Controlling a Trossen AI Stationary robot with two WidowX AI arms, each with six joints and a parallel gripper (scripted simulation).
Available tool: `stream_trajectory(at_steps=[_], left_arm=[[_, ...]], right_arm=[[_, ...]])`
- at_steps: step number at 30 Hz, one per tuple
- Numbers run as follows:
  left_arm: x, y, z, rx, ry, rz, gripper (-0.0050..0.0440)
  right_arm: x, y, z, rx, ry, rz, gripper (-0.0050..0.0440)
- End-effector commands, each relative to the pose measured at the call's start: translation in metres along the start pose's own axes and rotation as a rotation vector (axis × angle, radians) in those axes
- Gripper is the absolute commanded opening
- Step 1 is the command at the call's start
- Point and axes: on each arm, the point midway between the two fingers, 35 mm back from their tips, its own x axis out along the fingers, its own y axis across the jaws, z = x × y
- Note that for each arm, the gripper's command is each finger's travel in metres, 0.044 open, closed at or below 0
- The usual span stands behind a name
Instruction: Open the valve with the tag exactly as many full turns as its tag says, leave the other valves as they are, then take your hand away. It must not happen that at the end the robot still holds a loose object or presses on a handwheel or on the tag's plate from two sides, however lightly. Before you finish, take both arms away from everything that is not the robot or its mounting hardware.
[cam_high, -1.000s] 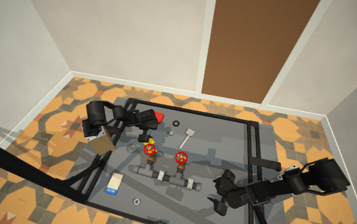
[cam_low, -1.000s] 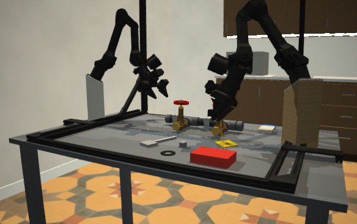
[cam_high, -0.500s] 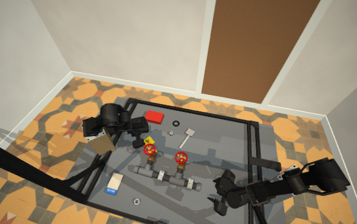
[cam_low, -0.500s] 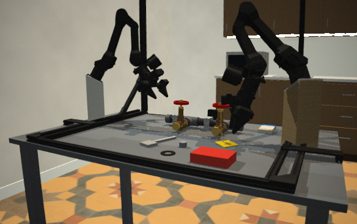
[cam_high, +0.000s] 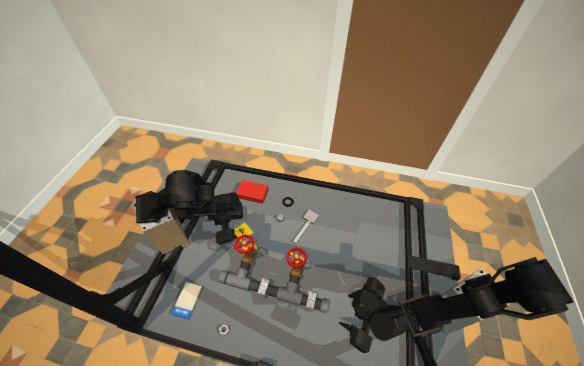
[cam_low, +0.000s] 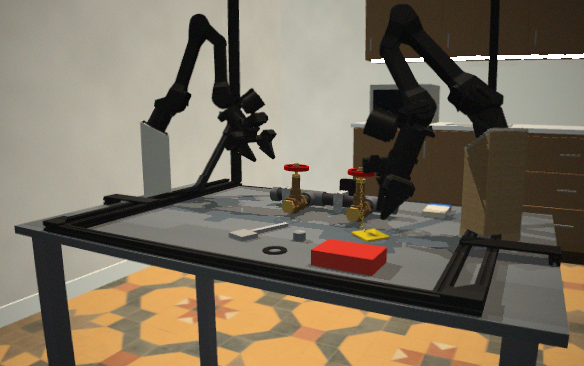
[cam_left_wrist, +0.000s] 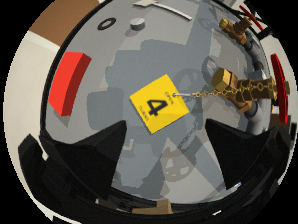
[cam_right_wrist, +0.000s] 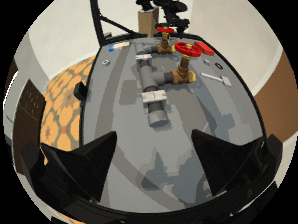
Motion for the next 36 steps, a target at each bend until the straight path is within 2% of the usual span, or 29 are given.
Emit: stream_trajectory(at_steps=[1, 33, 36], left_arm=[[0.0, -0.001, -0.001, -0.002, 0.002, -0.004, 0.04], [0.0, -0.001, -0.001, -0.002, 0.002, -0.004, 0.04], [-0.004, 0.008, 0.01, 0.004, -0.04, 0.023, 0.04]], right_arm=[[0.0, 0.0, 0.0, 0.0, 0.0, 0.0, 0.04], [0.0, 0.0, 0.0, 0.0, 0.0, 0.0, 0.04], [0.0, 0.0, 0.0, 0.0, 0.0, 0.0, 0.04]])
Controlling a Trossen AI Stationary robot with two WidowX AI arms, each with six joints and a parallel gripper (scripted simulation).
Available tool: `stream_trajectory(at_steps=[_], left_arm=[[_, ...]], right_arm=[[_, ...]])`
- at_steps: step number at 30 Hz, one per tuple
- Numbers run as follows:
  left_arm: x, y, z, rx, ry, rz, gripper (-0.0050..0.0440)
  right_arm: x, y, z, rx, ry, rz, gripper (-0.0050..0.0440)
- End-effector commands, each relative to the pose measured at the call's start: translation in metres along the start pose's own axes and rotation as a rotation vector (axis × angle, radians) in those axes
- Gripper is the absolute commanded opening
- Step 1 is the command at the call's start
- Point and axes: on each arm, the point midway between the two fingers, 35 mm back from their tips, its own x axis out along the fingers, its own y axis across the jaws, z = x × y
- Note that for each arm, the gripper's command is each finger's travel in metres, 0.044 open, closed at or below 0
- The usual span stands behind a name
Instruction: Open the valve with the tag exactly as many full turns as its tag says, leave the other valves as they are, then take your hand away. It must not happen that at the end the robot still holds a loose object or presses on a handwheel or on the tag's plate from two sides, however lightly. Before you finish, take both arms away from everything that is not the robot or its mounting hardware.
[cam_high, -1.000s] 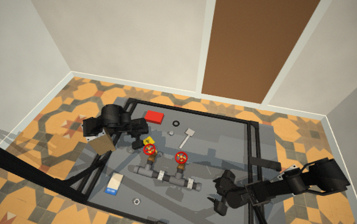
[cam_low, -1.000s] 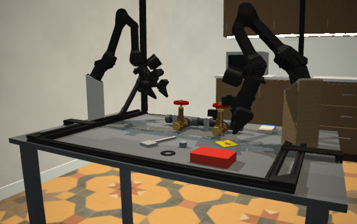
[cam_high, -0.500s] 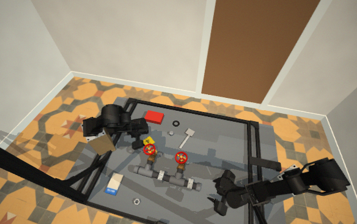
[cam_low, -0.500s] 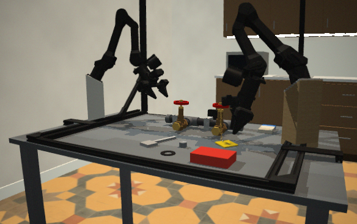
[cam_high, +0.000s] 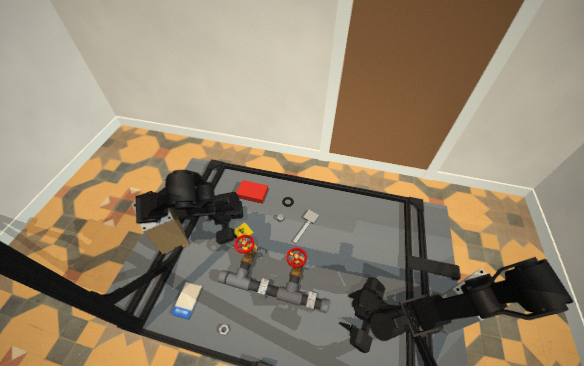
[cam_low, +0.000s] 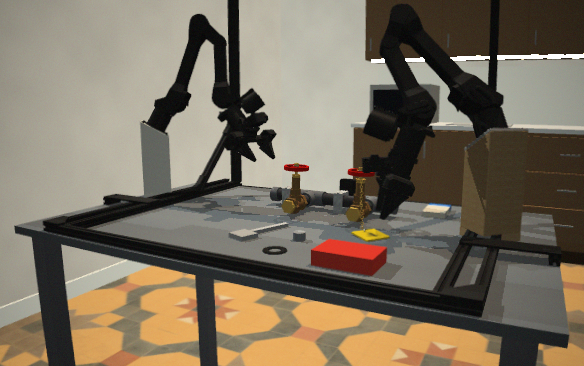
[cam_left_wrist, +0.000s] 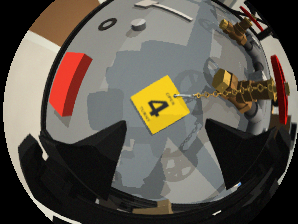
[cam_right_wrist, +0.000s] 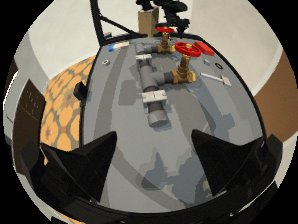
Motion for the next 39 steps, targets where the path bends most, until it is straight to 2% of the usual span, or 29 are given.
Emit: stream_trajectory(at_steps=[1, 3, 5, 12, 14, 18, 29, 33, 36, 39], left_arm=[[-0.007, 0.014, 0.017, 0.009, -0.067, 0.043, 0.04], [-0.011, 0.023, 0.043, 0.047, -0.118, 0.066, 0.04], [-0.017, 0.033, 0.055, 0.142, -0.146, 0.121, 0.04], [-0.018, 0.016, 0.081, 0.432, -0.06, 0.112, 0.04], [-0.018, 0.016, 0.081, 0.432, -0.06, 0.112, 0.04], [-0.024, 0.003, 0.095, 0.599, -0.012, 0.096, 0.04], [-0.058, -0.041, 0.123, 1.035, 0.101, 0.024, 0.04], [-0.064, -0.047, 0.125, 1.087, 0.113, 0.012, 0.04], [-0.069, -0.064, 0.116, 1.17, 0.148, -0.044, 0.04], [-0.078, -0.089, 0.1, 1.293, 0.199, -0.141, 0.04]], right_arm=[[0.0, 0.0, 0.0, 0.0, 0.0, 0.0, 0.04], [0.0, 0.0, 0.0, 0.0, 0.0, 0.0, 0.04], [0.0, 0.0, 0.0, 0.0, 0.0, 0.0, 0.04], [0.0, 0.0, 0.0, 0.0, 0.0, 0.0, 0.04], [0.0, 0.0, 0.0, 0.0, 0.0, 0.0, 0.04], [0.0, 0.0, 0.0, 0.0, 0.0, 0.0, 0.04], [0.0, 0.0, 0.0, 0.0, 0.0, 0.0, 0.04], [0.0, 0.0, 0.0, 0.0, 0.0, 0.0, 0.04], [0.0, 0.0, 0.0, 0.0, 0.0, 0.0, 0.04], [0.0, 0.0, 0.0, 0.0, 0.0, 0.0, 0.04]])
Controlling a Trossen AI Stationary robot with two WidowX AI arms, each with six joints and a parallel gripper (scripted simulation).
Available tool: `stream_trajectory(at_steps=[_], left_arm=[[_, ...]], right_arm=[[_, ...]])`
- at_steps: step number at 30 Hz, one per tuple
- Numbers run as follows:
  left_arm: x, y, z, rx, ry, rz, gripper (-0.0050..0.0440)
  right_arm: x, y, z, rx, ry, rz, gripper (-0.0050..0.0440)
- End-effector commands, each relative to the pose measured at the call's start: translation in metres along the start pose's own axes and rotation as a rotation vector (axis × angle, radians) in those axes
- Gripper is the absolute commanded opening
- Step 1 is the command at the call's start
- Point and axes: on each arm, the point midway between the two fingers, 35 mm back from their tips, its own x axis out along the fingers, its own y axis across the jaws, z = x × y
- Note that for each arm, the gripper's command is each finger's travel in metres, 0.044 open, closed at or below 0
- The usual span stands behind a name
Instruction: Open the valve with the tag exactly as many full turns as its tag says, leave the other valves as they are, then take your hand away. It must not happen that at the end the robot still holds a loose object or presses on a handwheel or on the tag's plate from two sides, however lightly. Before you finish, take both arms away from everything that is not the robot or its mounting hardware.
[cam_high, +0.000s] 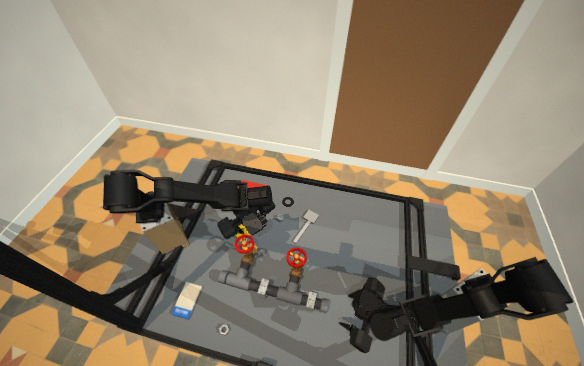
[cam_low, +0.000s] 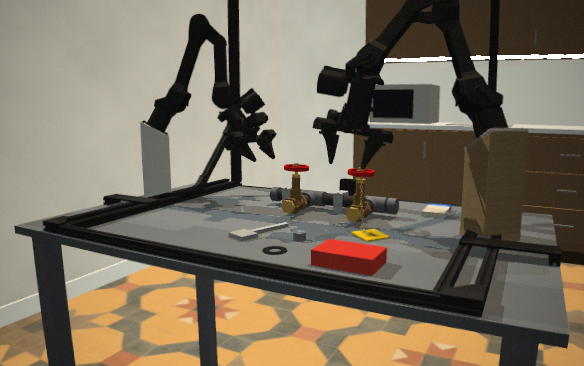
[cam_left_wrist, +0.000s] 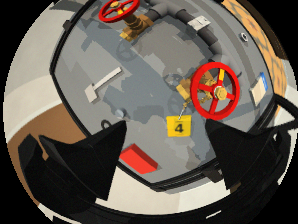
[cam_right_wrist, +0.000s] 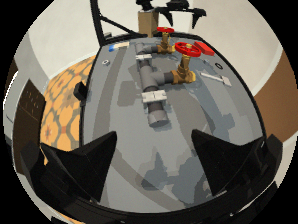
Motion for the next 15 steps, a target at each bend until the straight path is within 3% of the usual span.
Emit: stream_trajectory(at_steps=[1, 5, 15], left_arm=[[-0.011, -0.027, 0.023, 0.154, -0.017, -0.093, 0.04], [-0.013, -0.048, 0.031, 0.224, -0.024, -0.161, 0.04], [-0.013, -0.048, 0.031, 0.225, -0.024, -0.163, 0.04]], right_arm=[[0.0, 0.0, 0.0, 0.0, 0.0, 0.0, 0.04], [0.0, 0.0, 0.0, 0.0, 0.0, 0.0, 0.04], [0.0, 0.0, 0.0, 0.0, 0.0, 0.0, 0.04]])
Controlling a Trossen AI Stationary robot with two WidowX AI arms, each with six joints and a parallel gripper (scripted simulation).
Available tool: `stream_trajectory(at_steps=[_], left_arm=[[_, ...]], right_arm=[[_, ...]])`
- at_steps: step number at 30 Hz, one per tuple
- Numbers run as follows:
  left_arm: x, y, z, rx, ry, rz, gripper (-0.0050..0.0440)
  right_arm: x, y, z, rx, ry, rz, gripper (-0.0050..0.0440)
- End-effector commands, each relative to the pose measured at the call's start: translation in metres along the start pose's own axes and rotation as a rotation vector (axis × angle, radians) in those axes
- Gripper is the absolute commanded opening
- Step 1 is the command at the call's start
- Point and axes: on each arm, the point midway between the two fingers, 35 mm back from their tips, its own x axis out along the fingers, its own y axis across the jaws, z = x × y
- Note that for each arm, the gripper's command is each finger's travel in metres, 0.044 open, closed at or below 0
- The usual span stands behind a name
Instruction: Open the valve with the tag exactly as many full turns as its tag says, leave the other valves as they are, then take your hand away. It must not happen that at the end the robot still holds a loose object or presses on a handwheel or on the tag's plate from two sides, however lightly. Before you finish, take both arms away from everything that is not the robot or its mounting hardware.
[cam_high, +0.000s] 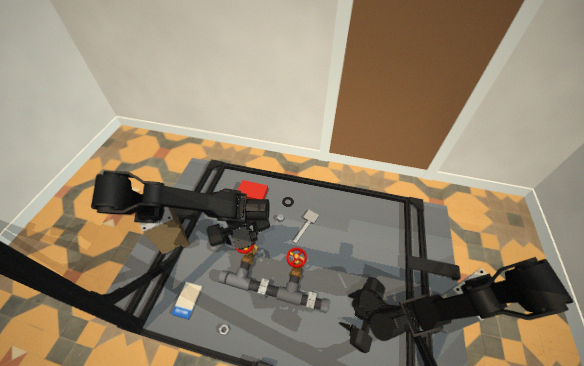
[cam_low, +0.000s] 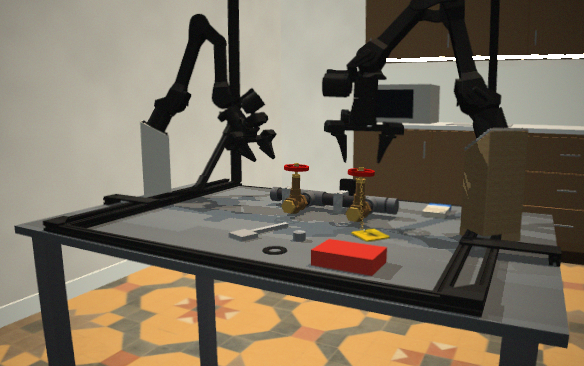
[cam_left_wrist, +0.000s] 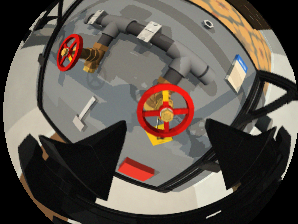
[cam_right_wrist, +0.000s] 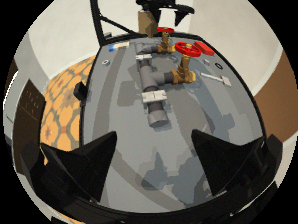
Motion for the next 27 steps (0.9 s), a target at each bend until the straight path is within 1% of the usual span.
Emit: stream_trajectory(at_steps=[1, 13, 27], left_arm=[[-0.001, 0.0, 0.002, 0.006, -0.005, -0.001, 0.04], [0.0, 0.0, 0.002, 0.006, -0.005, -0.001, 0.04], [0.019, 0.001, 0.002, 0.006, -0.004, -0.001, 0.04]], right_arm=[[0.0, 0.0, 0.0, 0.0, 0.0, 0.0, 0.04], [0.0, 0.0, 0.0, 0.0, 0.0, 0.0, 0.04], [0.0, 0.0, 0.0, 0.0, 0.0, 0.0, 0.04]])
